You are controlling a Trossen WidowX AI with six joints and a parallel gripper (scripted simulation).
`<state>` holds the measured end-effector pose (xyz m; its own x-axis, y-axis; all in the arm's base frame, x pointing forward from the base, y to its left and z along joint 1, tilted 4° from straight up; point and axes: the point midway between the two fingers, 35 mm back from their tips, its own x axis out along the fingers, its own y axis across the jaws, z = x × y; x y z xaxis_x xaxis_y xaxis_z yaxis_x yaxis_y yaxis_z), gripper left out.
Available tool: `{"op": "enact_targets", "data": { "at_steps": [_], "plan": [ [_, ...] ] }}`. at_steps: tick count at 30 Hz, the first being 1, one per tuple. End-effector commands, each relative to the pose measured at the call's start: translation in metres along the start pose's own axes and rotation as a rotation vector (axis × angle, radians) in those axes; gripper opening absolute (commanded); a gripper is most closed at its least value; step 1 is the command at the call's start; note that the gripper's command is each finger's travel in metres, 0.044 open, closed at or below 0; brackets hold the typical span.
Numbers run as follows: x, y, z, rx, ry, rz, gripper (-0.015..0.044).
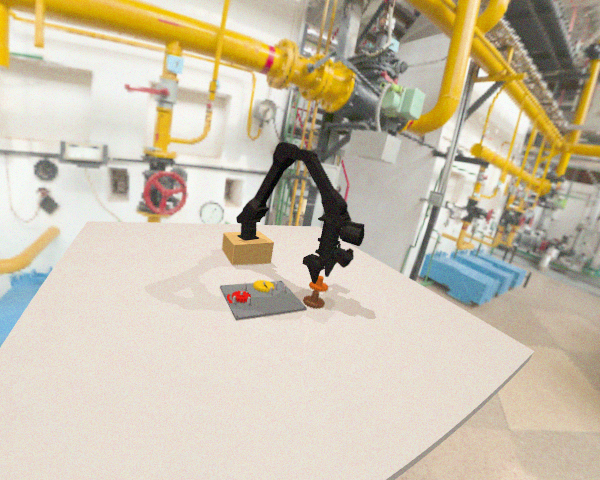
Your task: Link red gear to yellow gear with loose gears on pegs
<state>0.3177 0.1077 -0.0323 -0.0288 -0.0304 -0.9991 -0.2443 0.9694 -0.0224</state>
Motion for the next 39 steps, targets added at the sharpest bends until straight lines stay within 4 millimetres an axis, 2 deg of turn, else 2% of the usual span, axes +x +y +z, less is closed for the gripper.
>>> {"op": "enact_targets", "data": {
  "at_steps": [1,11,21,23,39],
  "plan": [
    [0.001,-0.001,-0.001,0.003,0.003,-0.004,0.0335],
    [0.001,-0.001,-0.001,0.003,0.003,-0.004,0.0072],
    [0.001,-0.001,-0.001,0.003,0.003,-0.004,0.0000],
    [-0.001,-0.001,-0.001,0.003,0.003,-0.004,0.0000],
    [-0.054,-0.002,0.004,0.003,0.003,-0.004,0.0000]
  ]
}}
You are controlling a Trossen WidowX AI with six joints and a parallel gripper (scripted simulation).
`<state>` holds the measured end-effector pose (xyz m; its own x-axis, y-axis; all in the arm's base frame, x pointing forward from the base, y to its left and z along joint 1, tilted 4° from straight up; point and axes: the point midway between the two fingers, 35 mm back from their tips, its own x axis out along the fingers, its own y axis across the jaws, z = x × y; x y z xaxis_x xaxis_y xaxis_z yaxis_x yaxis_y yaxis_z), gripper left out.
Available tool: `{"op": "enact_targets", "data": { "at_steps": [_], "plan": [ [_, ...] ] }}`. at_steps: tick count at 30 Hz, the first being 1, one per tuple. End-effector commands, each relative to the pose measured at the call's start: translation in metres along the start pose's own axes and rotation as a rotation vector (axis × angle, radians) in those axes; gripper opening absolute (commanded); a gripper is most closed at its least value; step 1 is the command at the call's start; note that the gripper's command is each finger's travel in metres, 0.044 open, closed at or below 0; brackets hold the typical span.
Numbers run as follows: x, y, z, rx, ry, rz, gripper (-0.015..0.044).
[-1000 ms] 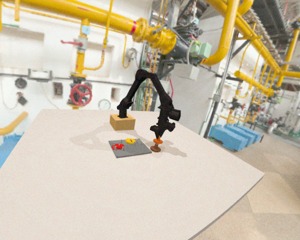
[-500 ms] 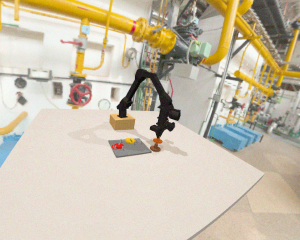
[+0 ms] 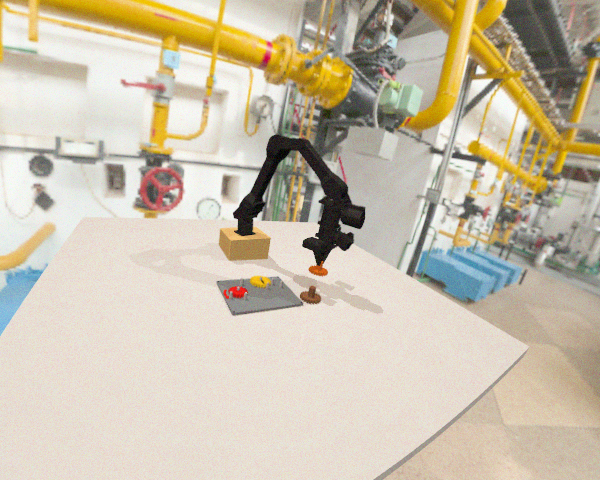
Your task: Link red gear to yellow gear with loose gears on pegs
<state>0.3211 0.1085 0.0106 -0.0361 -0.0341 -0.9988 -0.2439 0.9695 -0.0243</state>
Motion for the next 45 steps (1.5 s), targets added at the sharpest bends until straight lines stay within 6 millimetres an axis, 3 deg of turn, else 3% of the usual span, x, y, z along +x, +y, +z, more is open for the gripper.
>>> {"op": "enact_targets", "data": {
  "at_steps": [1,26,30,45],
  "plan": [
    [-0.014,-0.001,0.002,0.002,-0.005,-0.002,0.0000],
    [-0.098,-0.004,-0.013,0.002,-0.004,-0.002,0.0000],
    [-0.099,-0.006,-0.013,0.002,-0.005,-0.002,0.0000],
    [-0.088,-0.043,-0.017,0.002,-0.007,-0.004,0.0000]
  ]
}}
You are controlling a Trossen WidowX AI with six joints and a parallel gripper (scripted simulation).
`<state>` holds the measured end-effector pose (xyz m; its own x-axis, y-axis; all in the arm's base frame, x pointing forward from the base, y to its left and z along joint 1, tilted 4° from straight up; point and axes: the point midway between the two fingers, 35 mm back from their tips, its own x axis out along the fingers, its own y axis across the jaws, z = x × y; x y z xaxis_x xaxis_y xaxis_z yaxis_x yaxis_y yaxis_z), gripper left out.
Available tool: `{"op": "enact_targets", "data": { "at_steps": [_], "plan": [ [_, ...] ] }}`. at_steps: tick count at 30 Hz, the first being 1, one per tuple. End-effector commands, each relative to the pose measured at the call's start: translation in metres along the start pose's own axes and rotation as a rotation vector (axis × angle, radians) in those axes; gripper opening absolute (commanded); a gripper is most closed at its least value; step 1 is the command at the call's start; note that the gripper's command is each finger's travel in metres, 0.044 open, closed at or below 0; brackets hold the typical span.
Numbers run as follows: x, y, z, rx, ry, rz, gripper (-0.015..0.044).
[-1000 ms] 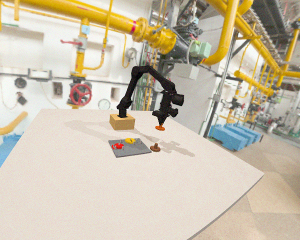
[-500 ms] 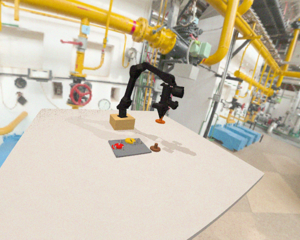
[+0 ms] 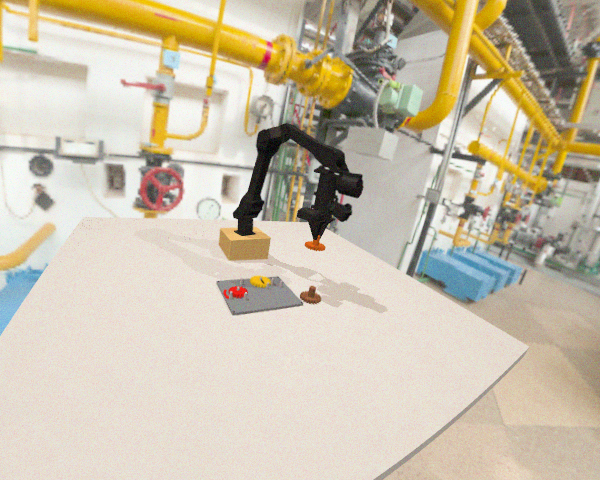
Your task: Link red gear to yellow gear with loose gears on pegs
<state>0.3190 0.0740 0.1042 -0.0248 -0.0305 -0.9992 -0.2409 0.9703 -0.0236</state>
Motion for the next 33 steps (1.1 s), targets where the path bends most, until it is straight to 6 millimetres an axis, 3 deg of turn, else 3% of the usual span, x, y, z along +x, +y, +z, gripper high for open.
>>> {"op": "enact_targets", "data": {
  "at_steps": [1,33],
  "plan": [
    [0.005,-0.010,-0.003,-0.001,0.005,-0.005,0.0000],
    [0.029,-0.085,-0.028,-0.001,0.004,-0.011,0.0000]
  ]
}}
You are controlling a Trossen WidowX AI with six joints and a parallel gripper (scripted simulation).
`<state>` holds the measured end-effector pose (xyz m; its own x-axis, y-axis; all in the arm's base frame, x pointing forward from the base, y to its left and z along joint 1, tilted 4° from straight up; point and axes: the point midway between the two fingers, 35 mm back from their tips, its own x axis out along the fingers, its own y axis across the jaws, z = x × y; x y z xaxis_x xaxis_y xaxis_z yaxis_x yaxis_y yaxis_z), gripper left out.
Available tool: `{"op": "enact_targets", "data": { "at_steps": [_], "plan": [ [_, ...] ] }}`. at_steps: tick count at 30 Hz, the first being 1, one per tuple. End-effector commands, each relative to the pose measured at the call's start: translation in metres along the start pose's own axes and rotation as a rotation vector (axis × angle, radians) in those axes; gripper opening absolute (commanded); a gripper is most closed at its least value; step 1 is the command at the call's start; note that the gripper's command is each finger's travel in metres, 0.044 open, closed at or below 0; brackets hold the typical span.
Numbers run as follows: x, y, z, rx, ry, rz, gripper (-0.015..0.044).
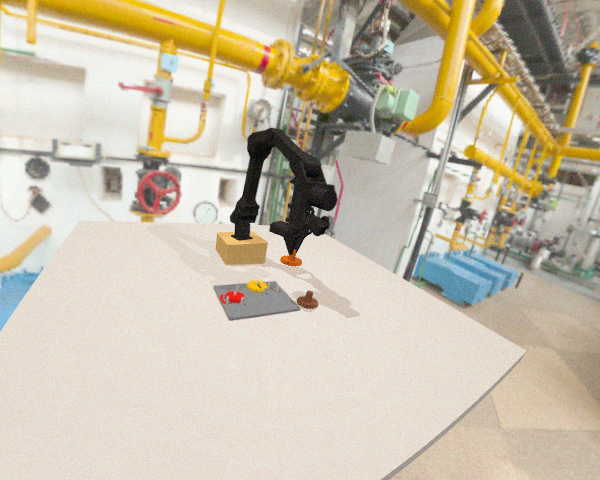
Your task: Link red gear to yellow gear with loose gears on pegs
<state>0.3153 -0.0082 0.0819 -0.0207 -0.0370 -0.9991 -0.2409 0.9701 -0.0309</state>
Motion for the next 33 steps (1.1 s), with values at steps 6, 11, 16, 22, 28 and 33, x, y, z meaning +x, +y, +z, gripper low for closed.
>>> {"op": "enact_targets", "data": {
  "at_steps": [6,11,16,22,28,33],
  "plan": [
    [0.009,-0.019,-0.012,-0.001,0.007,-0.005,0.0000],
    [0.012,-0.030,-0.018,-0.001,0.008,-0.006,0.0000],
    [0.016,-0.039,-0.024,-0.001,0.008,-0.007,0.0000],
    [0.021,-0.050,-0.032,-0.002,0.009,-0.008,0.0000],
    [0.025,-0.061,-0.041,-0.002,0.010,-0.010,0.0000],
    [0.029,-0.070,-0.049,-0.001,0.011,-0.011,0.0000]
  ]
}}
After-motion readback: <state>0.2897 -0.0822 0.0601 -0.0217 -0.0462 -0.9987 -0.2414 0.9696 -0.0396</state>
